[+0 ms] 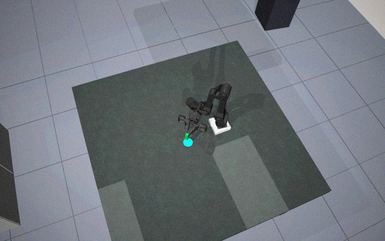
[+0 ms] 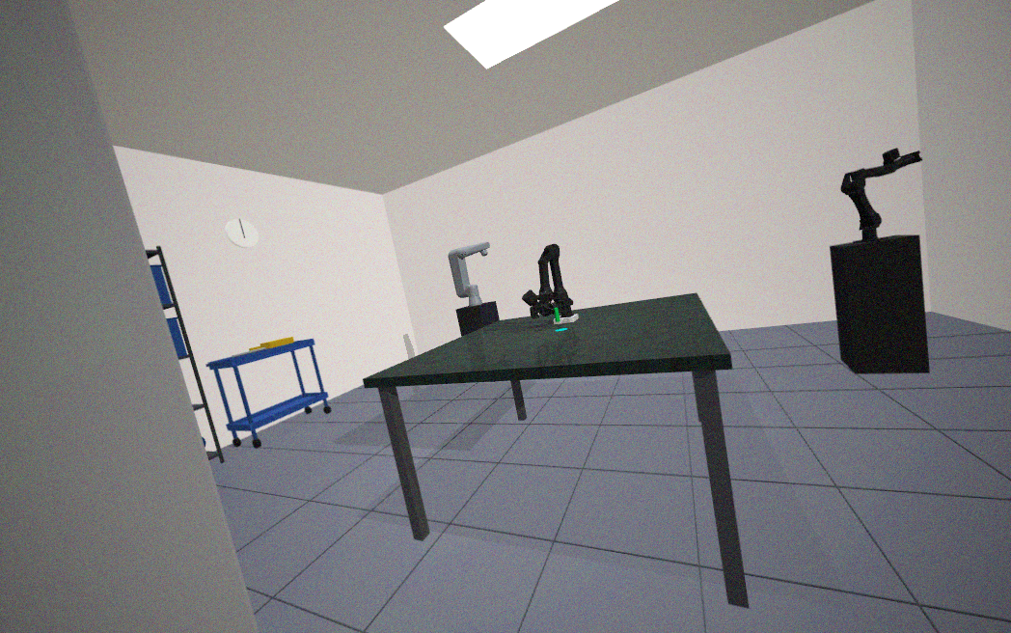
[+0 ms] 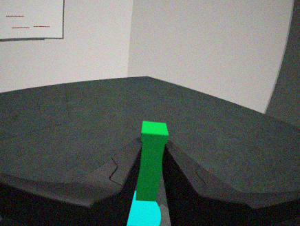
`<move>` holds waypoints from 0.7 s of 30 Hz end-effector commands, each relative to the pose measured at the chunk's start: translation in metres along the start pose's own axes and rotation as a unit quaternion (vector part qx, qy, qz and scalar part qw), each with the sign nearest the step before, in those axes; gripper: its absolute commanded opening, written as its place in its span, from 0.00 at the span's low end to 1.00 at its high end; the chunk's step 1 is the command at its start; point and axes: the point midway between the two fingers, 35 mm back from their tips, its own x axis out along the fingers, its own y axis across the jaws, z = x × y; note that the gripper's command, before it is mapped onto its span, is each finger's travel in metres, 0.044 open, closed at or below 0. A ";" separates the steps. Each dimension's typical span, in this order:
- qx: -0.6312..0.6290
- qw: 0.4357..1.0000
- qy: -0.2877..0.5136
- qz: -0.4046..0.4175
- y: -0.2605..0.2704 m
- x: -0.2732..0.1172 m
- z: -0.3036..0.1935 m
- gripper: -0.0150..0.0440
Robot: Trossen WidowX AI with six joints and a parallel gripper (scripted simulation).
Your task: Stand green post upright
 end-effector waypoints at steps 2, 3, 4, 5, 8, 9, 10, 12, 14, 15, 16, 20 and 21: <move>0.002 1.000 0.001 -0.001 0.003 0.000 -0.007 0.29; 0.002 1.000 0.001 -0.001 0.003 0.001 -0.008 0.29; 0.002 1.000 0.001 -0.001 0.004 0.001 -0.010 0.29; 0.002 1.000 0.001 -0.001 0.005 0.001 -0.011 0.29; 0.003 1.000 0.001 -0.001 0.007 0.001 -0.015 0.29; 0.003 1.000 0.001 -0.001 0.008 0.001 -0.016 0.29; 0.003 1.000 0.001 -0.001 0.009 0.001 -0.018 0.29; 0.003 1.000 0.001 -0.001 0.010 0.001 -0.020 0.29; 0.003 1.000 0.001 -0.001 0.011 0.001 -0.020 0.29; 0.003 1.000 0.001 -0.001 0.011 0.001 -0.021 0.29; 0.003 1.000 0.001 -0.001 0.011 0.001 -0.021 0.29; 0.003 1.000 0.001 -0.001 0.010 0.002 -0.025 0.29; 0.003 1.000 0.001 0.000 0.010 0.002 -0.026 0.29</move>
